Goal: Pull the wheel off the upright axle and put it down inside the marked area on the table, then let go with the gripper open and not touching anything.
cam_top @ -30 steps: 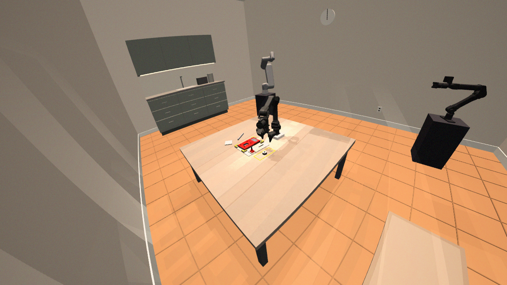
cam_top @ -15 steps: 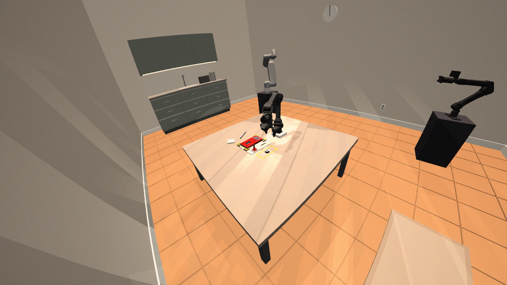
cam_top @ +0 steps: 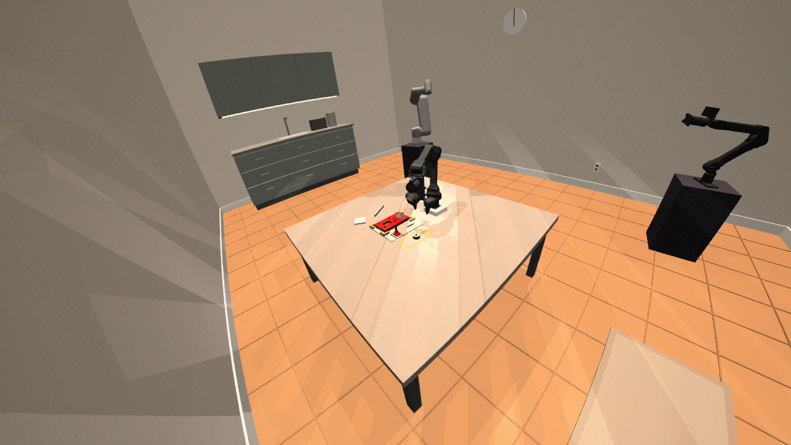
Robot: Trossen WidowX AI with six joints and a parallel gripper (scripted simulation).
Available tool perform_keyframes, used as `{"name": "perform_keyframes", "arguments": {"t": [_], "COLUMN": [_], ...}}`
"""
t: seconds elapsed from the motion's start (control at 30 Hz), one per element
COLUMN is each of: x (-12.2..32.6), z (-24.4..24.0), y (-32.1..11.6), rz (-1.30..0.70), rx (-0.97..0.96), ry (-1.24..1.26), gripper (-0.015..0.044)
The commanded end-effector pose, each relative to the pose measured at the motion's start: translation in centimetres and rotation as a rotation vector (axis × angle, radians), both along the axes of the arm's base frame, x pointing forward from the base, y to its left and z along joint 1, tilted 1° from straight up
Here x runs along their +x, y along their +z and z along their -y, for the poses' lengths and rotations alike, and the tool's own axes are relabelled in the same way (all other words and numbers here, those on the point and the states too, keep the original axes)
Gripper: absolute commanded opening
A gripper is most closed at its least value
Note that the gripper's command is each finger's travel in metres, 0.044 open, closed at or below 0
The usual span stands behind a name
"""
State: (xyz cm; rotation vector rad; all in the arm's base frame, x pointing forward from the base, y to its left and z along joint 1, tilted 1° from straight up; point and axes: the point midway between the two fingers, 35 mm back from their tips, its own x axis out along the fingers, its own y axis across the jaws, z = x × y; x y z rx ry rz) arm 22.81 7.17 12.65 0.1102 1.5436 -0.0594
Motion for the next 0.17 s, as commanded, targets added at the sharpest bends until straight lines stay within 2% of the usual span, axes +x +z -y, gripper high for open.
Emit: {"name": "perform_keyframes", "arguments": {"t": [0.0, 0.13], "x": [-0.08, -0.08], "z": [0.07, 0.07], "y": [-0.04, -0.04], "rz": [-0.002, -0.002], "rx": [-0.003, -0.003], "ry": [0.003, 0.003], "gripper": [0.0440, 0.0440]}}
